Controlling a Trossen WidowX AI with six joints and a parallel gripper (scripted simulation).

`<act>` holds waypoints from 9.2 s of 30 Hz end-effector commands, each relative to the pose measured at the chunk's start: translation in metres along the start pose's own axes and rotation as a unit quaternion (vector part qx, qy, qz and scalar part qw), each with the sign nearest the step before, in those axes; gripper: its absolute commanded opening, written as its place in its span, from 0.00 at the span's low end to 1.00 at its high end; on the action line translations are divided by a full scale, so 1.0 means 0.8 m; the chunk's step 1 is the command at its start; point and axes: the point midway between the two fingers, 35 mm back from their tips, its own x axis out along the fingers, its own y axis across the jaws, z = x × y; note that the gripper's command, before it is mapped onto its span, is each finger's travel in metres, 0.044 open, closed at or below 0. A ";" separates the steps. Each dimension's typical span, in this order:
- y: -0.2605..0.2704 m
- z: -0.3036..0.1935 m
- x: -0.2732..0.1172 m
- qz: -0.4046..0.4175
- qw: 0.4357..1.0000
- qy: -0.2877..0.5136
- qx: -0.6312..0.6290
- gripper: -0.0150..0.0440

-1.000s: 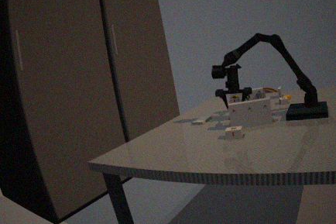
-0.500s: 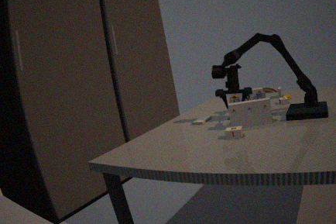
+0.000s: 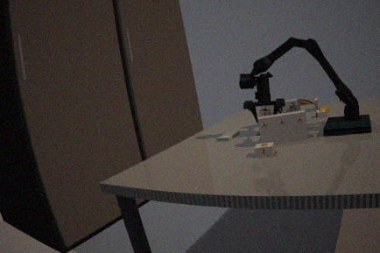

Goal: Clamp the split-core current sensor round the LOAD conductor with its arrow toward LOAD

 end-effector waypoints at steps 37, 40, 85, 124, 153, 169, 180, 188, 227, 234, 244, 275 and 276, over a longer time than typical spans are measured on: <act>0.000 0.000 -0.001 0.000 1.000 0.000 0.000 0.25; 0.000 0.000 -0.002 0.007 1.000 0.000 0.000 0.25; 0.002 0.000 -0.019 0.091 0.996 0.002 0.002 0.25; 0.002 0.000 -0.019 0.091 0.996 0.002 0.002 0.25; 0.002 0.000 -0.019 0.091 0.996 0.002 0.002 0.25; 0.002 0.000 -0.019 0.091 0.996 0.002 0.002 0.25; 0.002 0.000 -0.019 0.091 0.996 0.002 0.002 0.25; 0.002 0.000 -0.019 0.091 0.996 0.002 0.002 0.25; 0.002 0.000 -0.019 0.091 0.996 0.002 0.002 0.25; -0.001 -0.007 -0.010 0.080 0.997 0.012 -0.003 0.25; -0.001 -0.007 -0.010 0.080 0.997 0.012 -0.003 0.25; -0.001 -0.007 -0.010 0.080 0.997 0.012 -0.003 0.25; -0.001 -0.007 -0.010 0.080 0.997 0.012 -0.003 0.25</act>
